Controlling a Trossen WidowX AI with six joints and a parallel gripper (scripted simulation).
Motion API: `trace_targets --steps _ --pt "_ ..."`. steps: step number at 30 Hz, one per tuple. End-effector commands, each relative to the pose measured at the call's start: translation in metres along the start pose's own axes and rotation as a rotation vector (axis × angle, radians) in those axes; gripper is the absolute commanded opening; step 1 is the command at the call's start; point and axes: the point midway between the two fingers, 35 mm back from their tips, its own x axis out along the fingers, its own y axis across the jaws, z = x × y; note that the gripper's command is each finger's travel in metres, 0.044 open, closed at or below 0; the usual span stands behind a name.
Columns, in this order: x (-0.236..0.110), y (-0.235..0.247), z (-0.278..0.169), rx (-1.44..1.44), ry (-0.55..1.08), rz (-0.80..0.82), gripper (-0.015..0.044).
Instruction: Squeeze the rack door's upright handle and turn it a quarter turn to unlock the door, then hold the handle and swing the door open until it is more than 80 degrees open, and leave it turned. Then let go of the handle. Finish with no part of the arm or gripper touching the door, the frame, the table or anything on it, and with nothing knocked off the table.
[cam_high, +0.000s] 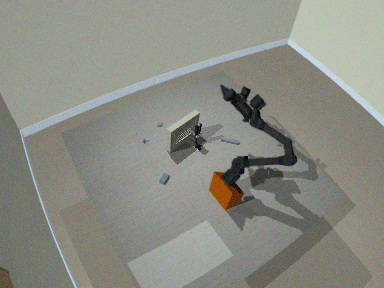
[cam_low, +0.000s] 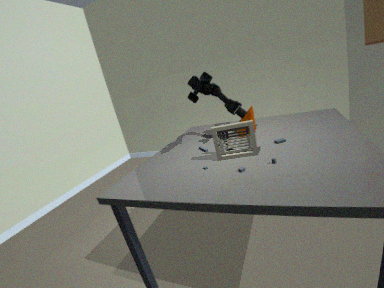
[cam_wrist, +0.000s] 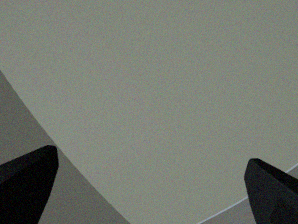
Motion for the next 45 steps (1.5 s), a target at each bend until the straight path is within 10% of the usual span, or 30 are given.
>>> trace_targets --steps 1,5,45 --pt "0.001 0.0 -0.001 0.001 0.005 -0.001 0.0374" --pt "0.012 -0.003 -0.015 0.012 0.095 -0.03 0.0282" --pt "0.044 -0.031 -0.173 -0.174 1.119 -0.4 0.0282"
